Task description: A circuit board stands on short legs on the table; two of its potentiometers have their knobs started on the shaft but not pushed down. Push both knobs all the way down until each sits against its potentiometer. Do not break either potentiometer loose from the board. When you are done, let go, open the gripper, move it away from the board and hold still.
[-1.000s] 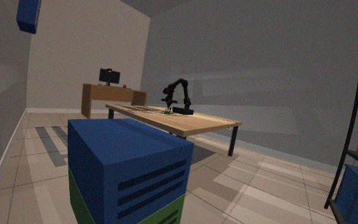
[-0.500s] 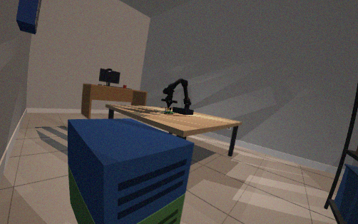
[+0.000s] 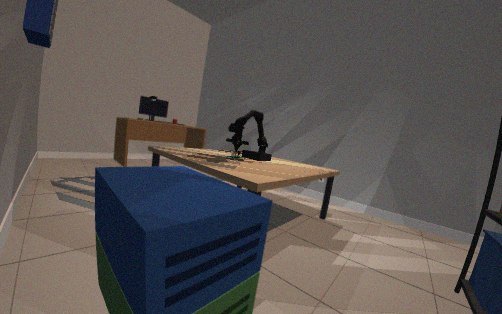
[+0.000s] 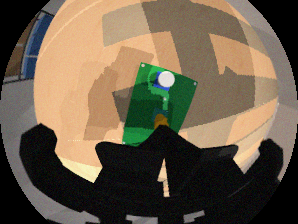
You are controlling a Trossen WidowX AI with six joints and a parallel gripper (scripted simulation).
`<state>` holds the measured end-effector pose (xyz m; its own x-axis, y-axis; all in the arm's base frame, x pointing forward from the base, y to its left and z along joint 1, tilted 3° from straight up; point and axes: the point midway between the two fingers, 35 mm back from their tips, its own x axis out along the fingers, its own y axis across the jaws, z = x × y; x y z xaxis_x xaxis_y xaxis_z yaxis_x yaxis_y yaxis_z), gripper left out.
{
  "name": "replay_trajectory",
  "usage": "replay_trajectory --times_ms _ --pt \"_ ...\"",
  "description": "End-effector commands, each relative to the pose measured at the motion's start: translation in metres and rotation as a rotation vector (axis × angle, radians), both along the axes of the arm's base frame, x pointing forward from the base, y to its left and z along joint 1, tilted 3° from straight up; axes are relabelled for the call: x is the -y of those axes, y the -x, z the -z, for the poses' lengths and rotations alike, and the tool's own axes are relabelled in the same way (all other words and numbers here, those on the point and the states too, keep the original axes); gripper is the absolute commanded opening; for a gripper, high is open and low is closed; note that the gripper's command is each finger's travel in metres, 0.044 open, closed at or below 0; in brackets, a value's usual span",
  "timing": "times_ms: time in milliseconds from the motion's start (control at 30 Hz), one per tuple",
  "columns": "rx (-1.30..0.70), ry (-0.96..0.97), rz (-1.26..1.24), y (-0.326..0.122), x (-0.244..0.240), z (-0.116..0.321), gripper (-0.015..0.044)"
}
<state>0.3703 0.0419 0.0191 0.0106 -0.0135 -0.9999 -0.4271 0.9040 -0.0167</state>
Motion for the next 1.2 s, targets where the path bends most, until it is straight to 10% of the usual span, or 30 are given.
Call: replay_trajectory --times_ms 0,1067,1167 --pt "-0.018 0.001 0.001 -0.003 0.000 0.019 0.0000" --pt "-0.018 0.001 0.001 -0.004 -0.001 -0.027 0.0000" --pt "-0.029 0.003 -0.001 -0.003 -0.001 -0.021 0.0079"
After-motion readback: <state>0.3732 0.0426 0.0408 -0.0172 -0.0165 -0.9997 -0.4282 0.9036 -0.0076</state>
